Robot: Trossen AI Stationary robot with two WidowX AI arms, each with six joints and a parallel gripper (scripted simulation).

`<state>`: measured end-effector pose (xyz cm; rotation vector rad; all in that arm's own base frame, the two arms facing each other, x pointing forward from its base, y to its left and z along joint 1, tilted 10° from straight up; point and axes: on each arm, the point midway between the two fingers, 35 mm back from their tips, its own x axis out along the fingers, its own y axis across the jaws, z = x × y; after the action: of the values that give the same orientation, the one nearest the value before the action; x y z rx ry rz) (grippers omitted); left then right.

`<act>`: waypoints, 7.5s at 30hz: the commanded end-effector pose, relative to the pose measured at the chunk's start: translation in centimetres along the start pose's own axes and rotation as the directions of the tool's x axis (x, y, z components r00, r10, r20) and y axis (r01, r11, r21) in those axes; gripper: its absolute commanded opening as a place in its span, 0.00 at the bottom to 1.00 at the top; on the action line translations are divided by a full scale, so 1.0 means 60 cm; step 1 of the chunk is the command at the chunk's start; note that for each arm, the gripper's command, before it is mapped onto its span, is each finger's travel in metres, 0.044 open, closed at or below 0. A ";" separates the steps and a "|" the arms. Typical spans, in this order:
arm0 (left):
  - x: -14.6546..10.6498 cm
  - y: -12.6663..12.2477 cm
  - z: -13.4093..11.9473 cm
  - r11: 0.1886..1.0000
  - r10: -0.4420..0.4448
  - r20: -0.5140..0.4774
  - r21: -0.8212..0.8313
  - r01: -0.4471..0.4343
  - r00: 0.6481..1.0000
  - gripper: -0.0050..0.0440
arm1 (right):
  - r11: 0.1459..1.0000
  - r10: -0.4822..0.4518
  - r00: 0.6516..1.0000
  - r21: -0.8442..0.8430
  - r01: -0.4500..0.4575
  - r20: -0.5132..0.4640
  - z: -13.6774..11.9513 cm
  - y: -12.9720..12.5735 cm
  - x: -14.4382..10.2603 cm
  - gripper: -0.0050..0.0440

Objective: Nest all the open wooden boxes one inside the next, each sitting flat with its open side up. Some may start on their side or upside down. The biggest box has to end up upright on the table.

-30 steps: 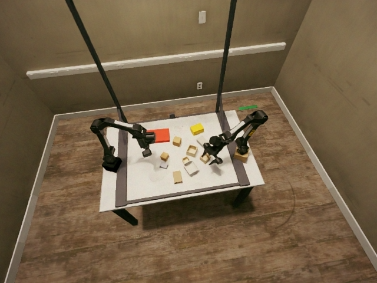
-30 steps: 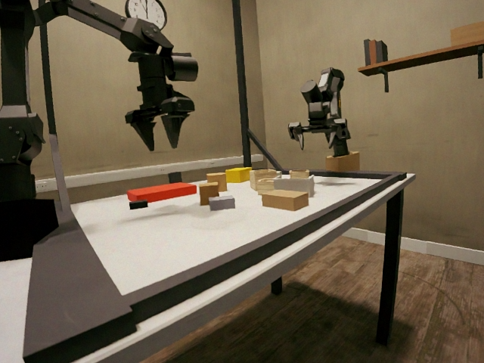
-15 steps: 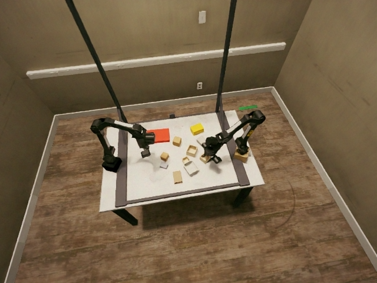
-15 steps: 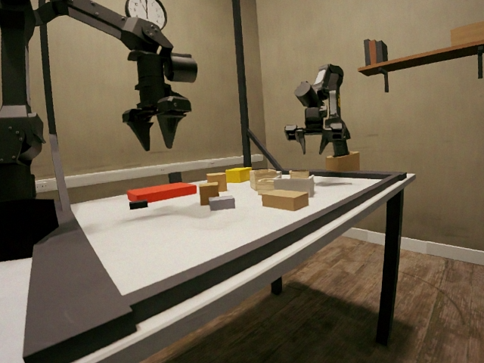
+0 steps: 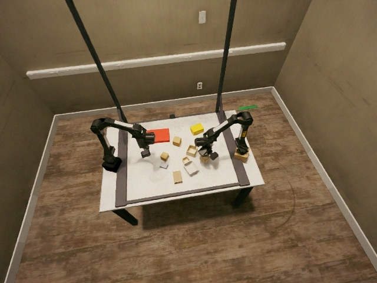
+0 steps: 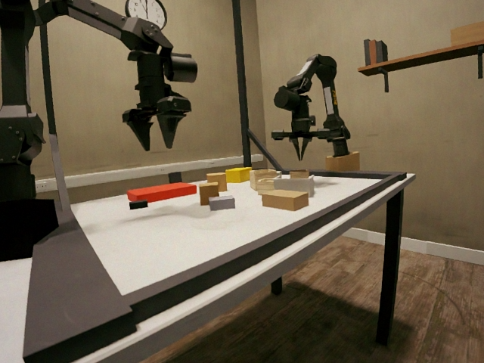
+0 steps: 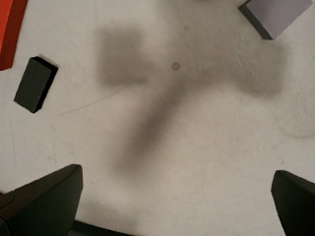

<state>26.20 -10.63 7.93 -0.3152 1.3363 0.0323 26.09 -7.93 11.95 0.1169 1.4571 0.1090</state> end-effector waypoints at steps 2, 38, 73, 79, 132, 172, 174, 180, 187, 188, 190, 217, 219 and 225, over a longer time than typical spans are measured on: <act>-0.006 -0.021 -0.003 0.999 0.025 -0.101 -0.042 -0.030 0.995 0.10 | 1.000 -0.010 1.000 -0.001 0.010 0.021 0.004 -0.001 -0.010 0.92; 0.073 -0.015 -0.013 0.999 0.029 -0.107 -0.029 -0.032 0.994 0.44 | 1.000 -0.010 1.000 -0.001 0.010 0.021 0.004 -0.001 -0.010 0.92; -0.032 -0.024 0.005 0.999 0.017 -0.091 -0.027 -0.020 0.996 0.64 | 1.000 -0.010 1.000 -0.001 0.010 0.021 0.004 -0.001 -0.010 0.92; -0.021 -0.033 0.008 0.999 0.029 -0.099 -0.031 -0.032 0.995 0.64 | 1.000 -0.010 1.000 -0.001 0.010 0.021 0.004 -0.001 -0.010 0.92; -0.083 -0.219 0.058 0.999 0.020 -0.104 -0.031 -0.023 0.994 0.64 | 0.985 -0.173 0.983 0.013 0.173 0.064 0.047 -0.012 0.023 0.92; -0.083 -0.219 0.058 0.999 0.020 -0.104 -0.031 -0.023 0.994 0.64 | 0.718 -0.694 0.170 0.690 0.089 0.700 0.258 0.194 -0.034 0.92; -0.083 -0.219 0.058 0.999 0.020 -0.104 -0.031 -0.023 0.994 0.64 | 0.712 -0.699 0.145 0.700 0.047 0.701 0.254 0.204 -0.038 0.92; -0.083 -0.219 0.058 0.999 0.020 -0.104 -0.031 -0.023 0.994 0.64 | 0.707 -0.703 0.121 0.708 0.010 0.701 0.249 0.213 -0.042 0.92; -0.079 -0.222 0.060 0.999 0.026 -0.105 -0.035 -0.029 0.994 0.64 | 0.708 -0.700 0.116 0.706 -0.012 0.704 0.253 0.214 -0.055 0.92; -0.078 -0.222 0.060 0.999 0.025 -0.105 -0.043 -0.030 0.994 0.64 | 0.708 -0.700 0.116 0.706 -0.012 0.704 0.253 0.214 -0.055 0.92; -0.078 -0.221 0.061 0.997 0.025 -0.104 -0.076 -0.033 0.994 0.64 | 0.708 -0.700 0.116 0.706 -0.012 0.704 0.253 0.214 -0.055 0.92; -0.082 -0.221 0.062 0.657 0.021 -0.101 -0.749 -0.090 0.995 0.64 | 0.708 -0.700 0.116 0.706 -0.012 0.704 0.253 0.214 -0.055 0.92; -0.082 -0.221 0.062 0.603 0.021 -0.101 -0.792 -0.093 0.995 0.64 | 0.708 -0.700 0.116 0.706 -0.012 0.704 0.253 0.214 -0.055 0.92; -0.082 -0.221 0.062 0.427 0.021 -0.101 -0.899 -0.100 0.995 0.64 | 0.708 -0.700 0.116 0.706 -0.012 0.704 0.253 0.214 -0.055 0.92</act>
<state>30.82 -21.46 14.94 -1.1071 1.3426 0.8101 40.93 4.00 18.23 0.2317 0.0665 -0.7773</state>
